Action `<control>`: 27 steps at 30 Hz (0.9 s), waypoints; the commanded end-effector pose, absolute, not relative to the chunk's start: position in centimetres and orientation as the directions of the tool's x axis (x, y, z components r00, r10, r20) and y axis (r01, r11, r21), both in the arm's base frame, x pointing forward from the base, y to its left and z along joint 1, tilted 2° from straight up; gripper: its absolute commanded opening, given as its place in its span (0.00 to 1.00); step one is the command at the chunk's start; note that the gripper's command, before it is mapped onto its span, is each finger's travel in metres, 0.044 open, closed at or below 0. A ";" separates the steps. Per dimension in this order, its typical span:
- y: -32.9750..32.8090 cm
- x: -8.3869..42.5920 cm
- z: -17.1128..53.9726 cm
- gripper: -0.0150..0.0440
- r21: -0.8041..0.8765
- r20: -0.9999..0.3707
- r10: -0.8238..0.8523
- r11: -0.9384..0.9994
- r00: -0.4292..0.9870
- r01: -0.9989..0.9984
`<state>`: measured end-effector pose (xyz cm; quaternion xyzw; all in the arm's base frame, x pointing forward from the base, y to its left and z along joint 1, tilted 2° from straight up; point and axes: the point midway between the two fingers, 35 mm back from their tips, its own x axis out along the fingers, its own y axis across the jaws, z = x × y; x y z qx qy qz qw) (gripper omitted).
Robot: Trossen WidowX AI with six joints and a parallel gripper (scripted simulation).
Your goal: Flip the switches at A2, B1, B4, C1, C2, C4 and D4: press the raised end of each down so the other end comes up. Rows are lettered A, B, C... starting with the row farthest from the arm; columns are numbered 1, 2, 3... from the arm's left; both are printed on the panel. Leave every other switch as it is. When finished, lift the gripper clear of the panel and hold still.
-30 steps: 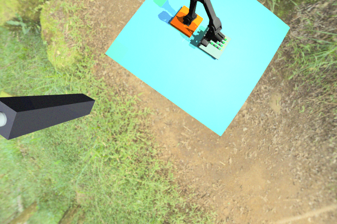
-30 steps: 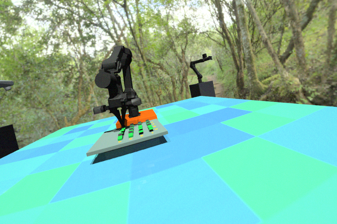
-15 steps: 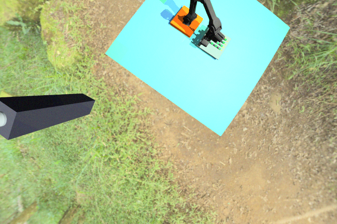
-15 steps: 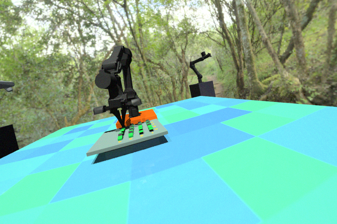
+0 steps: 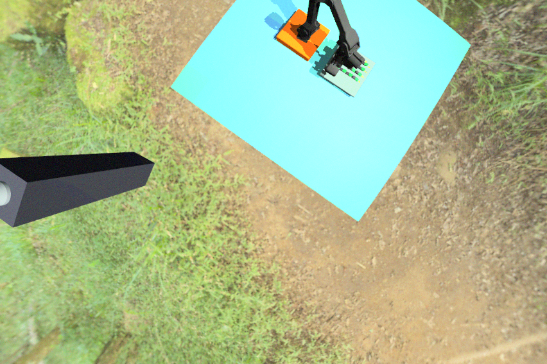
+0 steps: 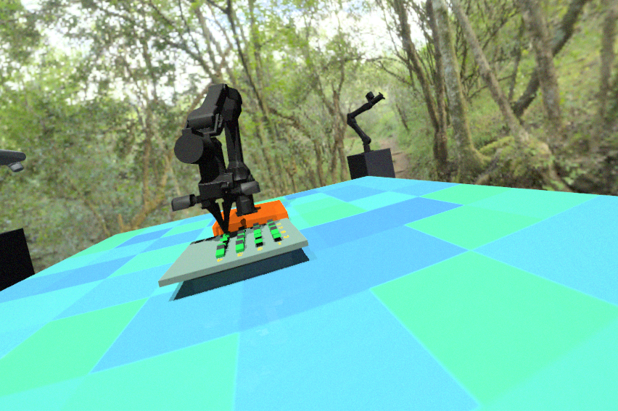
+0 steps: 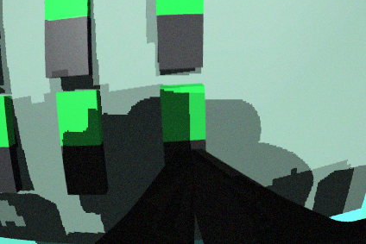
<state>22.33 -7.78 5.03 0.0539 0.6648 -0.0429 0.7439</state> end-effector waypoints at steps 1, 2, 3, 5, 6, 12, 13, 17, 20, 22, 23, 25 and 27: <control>-7.7 22.2 4.7 0.25 0.029 -0.994 0.014 0.990 0.105 0.137; -7.7 22.2 4.7 0.25 0.029 -0.994 0.014 0.990 0.105 0.137; -7.7 22.2 4.7 0.25 0.029 -0.994 0.014 0.990 0.105 0.137; -7.7 22.2 4.6 0.25 0.029 -0.994 0.014 0.990 0.105 0.137; -7.7 22.2 4.6 0.25 0.029 -0.994 0.014 0.990 0.105 0.137; -7.9 22.1 9.4 0.25 0.027 -0.996 0.015 0.990 0.089 0.136; -7.8 22.0 10.5 0.25 0.028 -0.996 0.016 0.990 0.084 0.136; -7.8 21.8 11.3 0.25 0.028 -0.997 0.018 0.990 0.079 0.137; -7.4 22.6 11.5 0.25 0.031 -0.997 0.020 0.990 0.080 0.136; -6.3 24.9 12.0 0.25 0.037 -0.996 0.026 0.990 0.081 0.133; -5.5 26.2 12.2 0.25 0.038 -0.996 0.027 0.990 0.081 0.133; -4.2 28.4 12.6 0.25 0.035 -0.996 0.024 0.990 0.083 0.135; -3.8 29.3 12.8 0.25 0.033 -0.996 0.021 0.990 0.085 0.136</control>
